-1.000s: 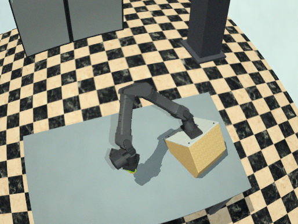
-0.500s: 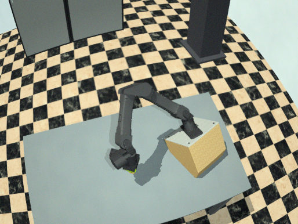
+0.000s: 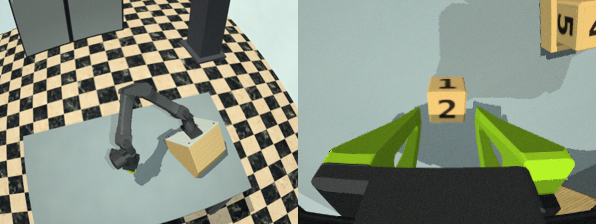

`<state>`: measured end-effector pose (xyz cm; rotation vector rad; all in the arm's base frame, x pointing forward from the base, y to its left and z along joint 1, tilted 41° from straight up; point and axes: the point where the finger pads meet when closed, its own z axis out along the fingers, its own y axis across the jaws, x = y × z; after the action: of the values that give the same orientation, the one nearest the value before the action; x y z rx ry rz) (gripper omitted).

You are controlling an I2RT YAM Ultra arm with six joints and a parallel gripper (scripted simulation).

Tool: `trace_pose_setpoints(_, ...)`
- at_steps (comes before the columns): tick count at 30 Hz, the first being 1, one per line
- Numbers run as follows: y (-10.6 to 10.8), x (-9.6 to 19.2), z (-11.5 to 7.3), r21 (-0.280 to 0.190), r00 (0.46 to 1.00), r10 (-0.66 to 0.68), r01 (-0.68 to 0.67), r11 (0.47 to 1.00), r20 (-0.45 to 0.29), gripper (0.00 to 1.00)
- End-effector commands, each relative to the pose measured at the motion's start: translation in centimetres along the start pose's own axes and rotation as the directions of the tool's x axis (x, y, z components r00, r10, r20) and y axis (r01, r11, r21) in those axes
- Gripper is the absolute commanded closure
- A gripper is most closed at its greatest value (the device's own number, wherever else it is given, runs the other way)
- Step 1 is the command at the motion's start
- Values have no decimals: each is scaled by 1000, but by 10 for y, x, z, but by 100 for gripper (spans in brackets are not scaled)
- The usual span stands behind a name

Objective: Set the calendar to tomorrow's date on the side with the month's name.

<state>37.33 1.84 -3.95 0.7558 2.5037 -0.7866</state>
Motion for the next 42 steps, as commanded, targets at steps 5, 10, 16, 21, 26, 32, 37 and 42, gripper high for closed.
trace_pose_setpoints(5,9,-7,-9,-19,1000,-8,9,1000,25,55)
trace_pose_setpoints(10,9,-5,-7,-11,1000,-16,16,1000,20,55)
trace_pose_setpoints(16,10,-9,-11,-23,1000,-4,4,1000,28,55)
trace_pose_setpoints(21,10,-9,-11,-23,1000,-4,4,1000,28,55)
trace_pose_setpoints(26,10,-9,-11,-23,1000,-4,4,1000,28,55)
trace_pose_setpoints(32,10,-9,-11,-23,1000,-4,4,1000,28,55)
trace_pose_setpoints(37,10,-9,-11,-23,1000,-4,4,1000,28,55)
trace_pose_setpoints(42,10,-9,-11,-23,1000,-4,4,1000,28,55)
